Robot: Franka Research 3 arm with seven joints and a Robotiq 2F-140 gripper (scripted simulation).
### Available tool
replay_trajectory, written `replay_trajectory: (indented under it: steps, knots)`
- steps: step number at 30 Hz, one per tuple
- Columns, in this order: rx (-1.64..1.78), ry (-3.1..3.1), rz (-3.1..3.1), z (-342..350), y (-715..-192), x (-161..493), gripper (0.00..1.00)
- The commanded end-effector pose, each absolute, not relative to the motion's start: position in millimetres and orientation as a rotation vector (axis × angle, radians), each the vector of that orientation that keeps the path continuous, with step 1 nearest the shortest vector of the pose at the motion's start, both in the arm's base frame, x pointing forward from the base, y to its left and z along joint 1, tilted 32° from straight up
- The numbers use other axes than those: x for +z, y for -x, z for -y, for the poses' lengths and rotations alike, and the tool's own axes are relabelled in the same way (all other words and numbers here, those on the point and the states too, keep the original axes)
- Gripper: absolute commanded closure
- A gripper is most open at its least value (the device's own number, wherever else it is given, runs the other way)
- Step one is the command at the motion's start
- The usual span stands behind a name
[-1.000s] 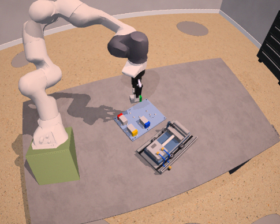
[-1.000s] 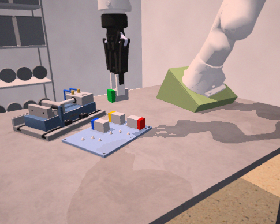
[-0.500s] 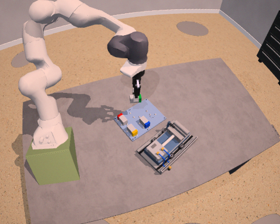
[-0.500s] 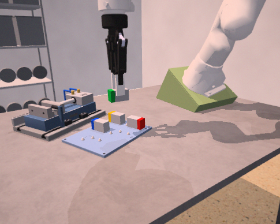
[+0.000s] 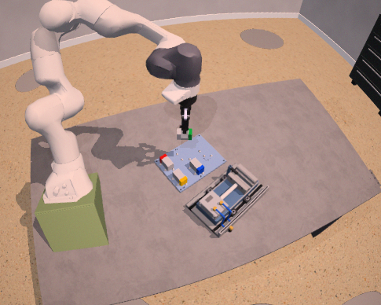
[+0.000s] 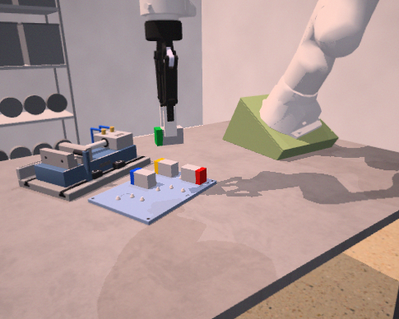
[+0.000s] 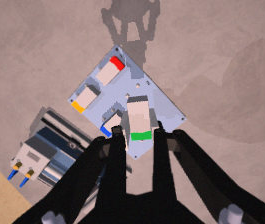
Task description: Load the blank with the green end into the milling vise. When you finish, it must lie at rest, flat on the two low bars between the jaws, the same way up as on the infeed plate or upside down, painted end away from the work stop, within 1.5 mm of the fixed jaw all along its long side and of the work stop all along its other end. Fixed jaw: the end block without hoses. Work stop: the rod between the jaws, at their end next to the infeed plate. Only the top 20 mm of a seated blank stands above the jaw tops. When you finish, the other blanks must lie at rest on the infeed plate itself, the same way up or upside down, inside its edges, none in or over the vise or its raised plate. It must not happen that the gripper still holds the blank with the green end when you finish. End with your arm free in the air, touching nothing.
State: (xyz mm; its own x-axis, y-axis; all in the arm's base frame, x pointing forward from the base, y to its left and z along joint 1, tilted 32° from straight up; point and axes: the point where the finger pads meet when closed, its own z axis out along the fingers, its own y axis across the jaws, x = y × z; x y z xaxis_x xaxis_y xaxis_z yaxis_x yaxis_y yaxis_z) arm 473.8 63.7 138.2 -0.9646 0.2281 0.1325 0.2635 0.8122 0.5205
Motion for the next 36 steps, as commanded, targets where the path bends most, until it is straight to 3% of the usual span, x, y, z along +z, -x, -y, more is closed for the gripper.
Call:
replay_trajectory:
  steps: [1,36]
  knots:
    - [-0.824,0.643,2.844,-62.3,-476.0,139.6,1.00]
    - [-0.761,1.101,2.616,-61.2,-476.3,139.7,1.00]
